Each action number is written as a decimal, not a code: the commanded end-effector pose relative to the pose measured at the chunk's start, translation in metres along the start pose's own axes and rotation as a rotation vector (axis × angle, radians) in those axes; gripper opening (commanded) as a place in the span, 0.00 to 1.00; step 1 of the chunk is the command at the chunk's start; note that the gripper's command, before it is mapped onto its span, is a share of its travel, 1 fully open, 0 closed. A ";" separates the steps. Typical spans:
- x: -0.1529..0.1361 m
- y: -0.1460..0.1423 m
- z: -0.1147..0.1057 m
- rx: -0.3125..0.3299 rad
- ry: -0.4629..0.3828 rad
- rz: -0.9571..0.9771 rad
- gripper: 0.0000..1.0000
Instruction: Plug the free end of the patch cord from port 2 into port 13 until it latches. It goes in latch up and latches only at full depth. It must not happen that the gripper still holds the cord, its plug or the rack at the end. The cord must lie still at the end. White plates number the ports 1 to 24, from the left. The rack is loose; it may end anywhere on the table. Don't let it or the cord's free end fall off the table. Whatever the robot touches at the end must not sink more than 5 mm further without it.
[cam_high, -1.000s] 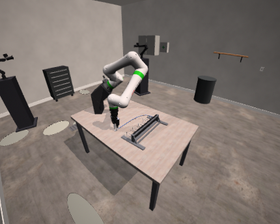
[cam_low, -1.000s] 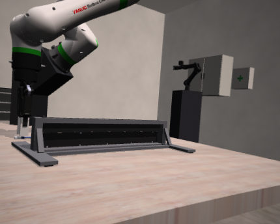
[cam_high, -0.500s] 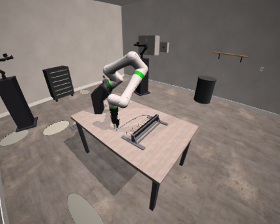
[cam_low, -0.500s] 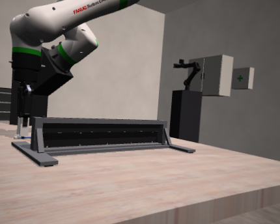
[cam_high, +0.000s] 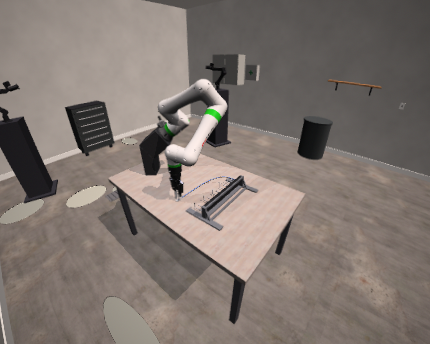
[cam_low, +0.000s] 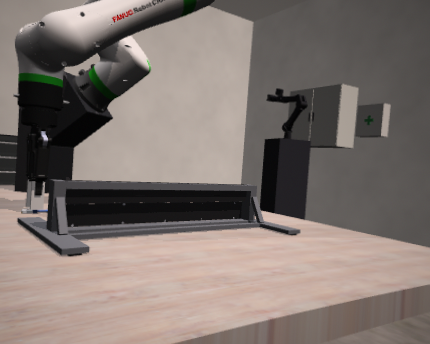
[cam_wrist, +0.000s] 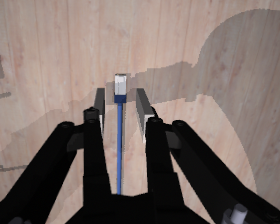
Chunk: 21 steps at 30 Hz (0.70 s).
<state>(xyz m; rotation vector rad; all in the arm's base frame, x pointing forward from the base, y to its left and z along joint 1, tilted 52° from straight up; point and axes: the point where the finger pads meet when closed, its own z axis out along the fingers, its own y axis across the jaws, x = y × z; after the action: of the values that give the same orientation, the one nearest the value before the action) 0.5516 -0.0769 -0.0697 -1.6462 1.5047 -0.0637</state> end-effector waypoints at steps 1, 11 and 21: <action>0.000 0.000 0.000 0.000 0.000 0.000 0.22; 0.000 0.000 0.003 0.000 0.000 0.000 0.22; 0.000 0.000 0.007 0.000 0.000 0.000 0.22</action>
<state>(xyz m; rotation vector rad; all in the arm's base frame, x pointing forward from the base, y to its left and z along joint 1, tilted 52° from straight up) 0.5552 -0.0734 -0.0736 -1.6462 1.5048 -0.0637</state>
